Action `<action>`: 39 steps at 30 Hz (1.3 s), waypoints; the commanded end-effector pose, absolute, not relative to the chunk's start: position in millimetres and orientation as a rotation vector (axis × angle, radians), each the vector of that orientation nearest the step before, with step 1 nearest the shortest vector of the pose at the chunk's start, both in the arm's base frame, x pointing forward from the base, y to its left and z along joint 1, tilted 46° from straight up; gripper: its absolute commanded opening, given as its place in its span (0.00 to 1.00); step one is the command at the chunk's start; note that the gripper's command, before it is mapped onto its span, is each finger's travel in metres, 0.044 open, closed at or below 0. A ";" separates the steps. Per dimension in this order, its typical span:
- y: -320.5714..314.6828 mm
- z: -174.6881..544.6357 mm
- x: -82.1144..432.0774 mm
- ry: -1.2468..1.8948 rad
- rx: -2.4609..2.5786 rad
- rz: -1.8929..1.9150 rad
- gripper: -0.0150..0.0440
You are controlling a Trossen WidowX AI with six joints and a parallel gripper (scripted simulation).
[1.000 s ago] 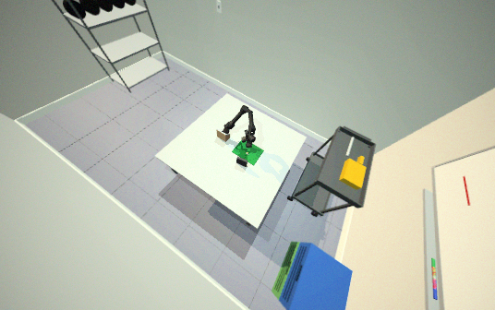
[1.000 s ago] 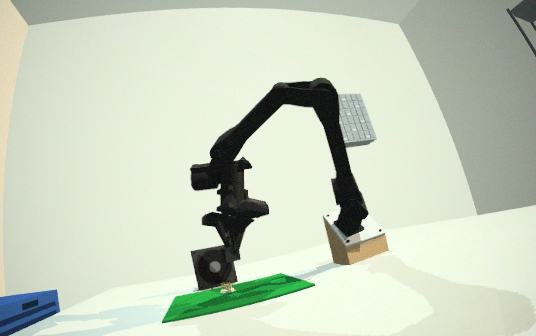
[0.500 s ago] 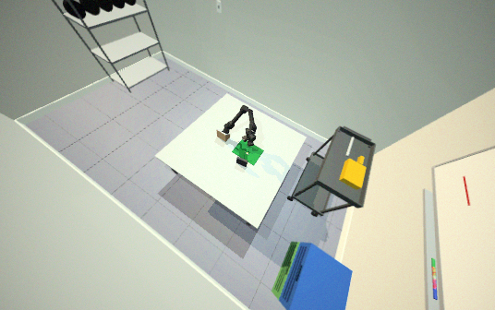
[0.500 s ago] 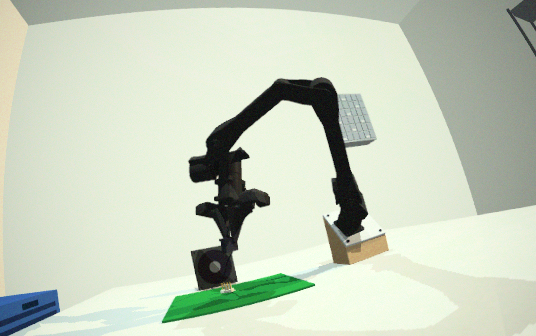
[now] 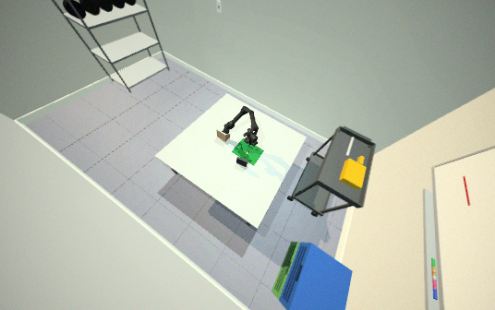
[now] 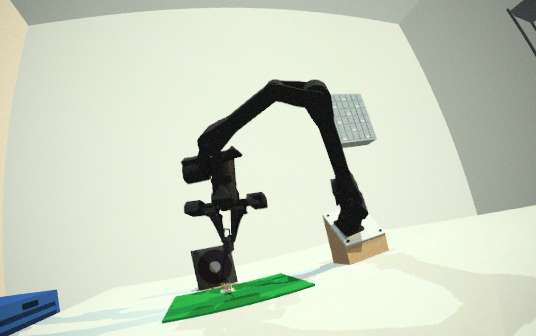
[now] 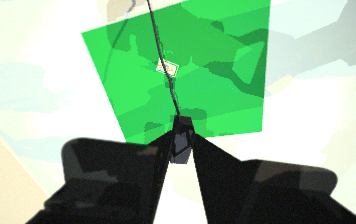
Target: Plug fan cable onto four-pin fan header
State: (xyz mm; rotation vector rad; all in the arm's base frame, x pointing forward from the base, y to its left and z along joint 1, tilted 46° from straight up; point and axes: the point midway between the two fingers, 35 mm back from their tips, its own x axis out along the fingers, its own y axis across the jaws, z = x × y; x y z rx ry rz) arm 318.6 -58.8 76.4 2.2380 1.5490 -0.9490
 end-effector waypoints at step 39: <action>-54.7 63.4 324.3 1.668 1.363 -0.340 0.25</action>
